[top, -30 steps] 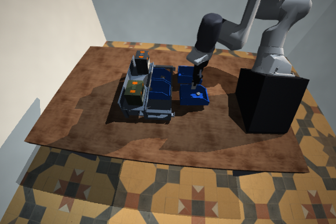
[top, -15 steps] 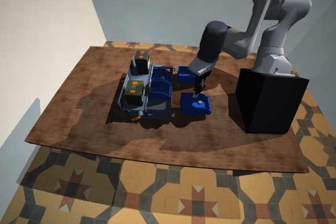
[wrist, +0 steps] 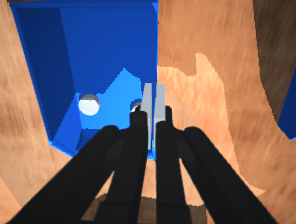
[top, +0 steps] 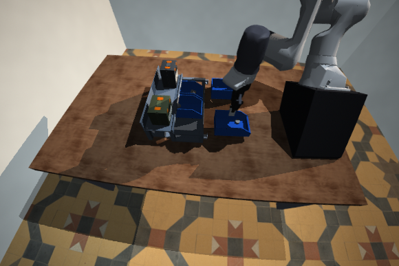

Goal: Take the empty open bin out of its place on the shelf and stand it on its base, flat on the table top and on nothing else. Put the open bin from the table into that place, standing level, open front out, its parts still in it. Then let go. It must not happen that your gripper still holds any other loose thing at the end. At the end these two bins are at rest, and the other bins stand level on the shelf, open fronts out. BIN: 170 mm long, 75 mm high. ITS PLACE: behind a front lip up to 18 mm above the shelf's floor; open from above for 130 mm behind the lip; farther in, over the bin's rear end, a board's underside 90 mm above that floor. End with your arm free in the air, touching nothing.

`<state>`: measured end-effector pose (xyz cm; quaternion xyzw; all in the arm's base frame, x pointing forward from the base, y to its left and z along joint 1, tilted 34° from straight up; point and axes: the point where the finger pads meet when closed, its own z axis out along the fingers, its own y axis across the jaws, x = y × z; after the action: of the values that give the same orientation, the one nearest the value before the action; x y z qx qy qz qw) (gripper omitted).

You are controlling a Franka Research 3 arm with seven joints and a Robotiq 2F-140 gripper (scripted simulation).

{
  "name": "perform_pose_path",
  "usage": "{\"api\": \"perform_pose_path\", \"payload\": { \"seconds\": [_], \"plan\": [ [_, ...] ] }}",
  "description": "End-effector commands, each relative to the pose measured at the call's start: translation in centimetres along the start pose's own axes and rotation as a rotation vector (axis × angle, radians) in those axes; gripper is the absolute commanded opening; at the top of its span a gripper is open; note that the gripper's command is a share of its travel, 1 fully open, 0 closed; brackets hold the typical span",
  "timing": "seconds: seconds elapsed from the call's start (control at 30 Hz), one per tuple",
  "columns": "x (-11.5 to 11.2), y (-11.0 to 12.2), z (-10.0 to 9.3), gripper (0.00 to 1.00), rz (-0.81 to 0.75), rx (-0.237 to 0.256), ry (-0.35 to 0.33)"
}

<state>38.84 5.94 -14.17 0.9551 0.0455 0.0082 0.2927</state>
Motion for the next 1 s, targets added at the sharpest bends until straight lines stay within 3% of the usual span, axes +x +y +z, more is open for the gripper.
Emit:
{"api": "perform_pose_path", "payload": {
  "seconds": [0.0,0.73,0.97],
  "plan": [
    [0.2,-0.1,-0.1,0.0,0.012,0.001,0.001],
    [0.5,-0.2,-0.1,0.0,0.012,0.001,0.001],
    [3.1,-0.2,-0.1,0.0,0.012,0.001,0.001]
  ]
}}
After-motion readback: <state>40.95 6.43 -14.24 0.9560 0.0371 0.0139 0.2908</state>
